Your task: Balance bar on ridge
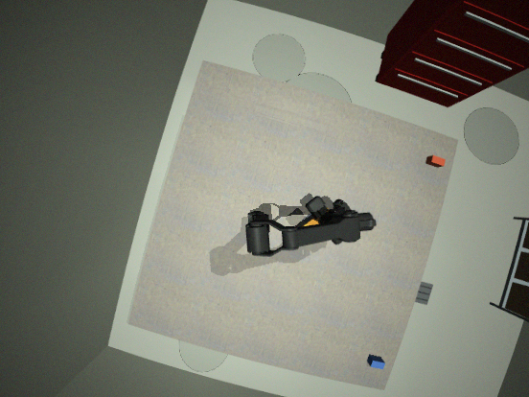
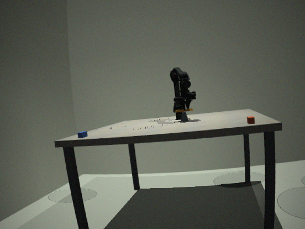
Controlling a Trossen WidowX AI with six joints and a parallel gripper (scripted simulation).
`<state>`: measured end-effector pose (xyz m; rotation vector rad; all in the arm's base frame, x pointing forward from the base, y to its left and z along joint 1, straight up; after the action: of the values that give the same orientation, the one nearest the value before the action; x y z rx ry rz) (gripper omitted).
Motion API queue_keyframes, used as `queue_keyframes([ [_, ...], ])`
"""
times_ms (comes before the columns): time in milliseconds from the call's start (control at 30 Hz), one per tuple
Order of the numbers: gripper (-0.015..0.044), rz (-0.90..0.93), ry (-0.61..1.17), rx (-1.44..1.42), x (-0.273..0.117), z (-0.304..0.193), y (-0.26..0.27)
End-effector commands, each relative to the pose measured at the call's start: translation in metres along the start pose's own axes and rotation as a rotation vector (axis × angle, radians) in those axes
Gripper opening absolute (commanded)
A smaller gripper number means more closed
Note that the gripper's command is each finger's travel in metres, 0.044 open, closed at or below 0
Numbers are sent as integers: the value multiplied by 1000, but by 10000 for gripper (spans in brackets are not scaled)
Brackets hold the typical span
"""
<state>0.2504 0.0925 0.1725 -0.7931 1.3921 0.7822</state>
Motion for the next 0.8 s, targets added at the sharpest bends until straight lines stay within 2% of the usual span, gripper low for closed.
queue_keyframes([
  [0, 0, 2, -1, 3, 1, 0, 0],
  [767, 0, 2, -1, 3, 3, 0, 0],
])
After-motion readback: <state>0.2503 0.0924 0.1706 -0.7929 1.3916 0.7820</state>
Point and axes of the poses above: the point midway between the two fingers, 35 mm back from their tips, its own x axis out along the fingers, its own y axis across the jaws, z = x × y, the point moved 5 cm from there along -x, back along the fingers, and after that the axes turned 4 degrees about -x, right-handed, at the moved point
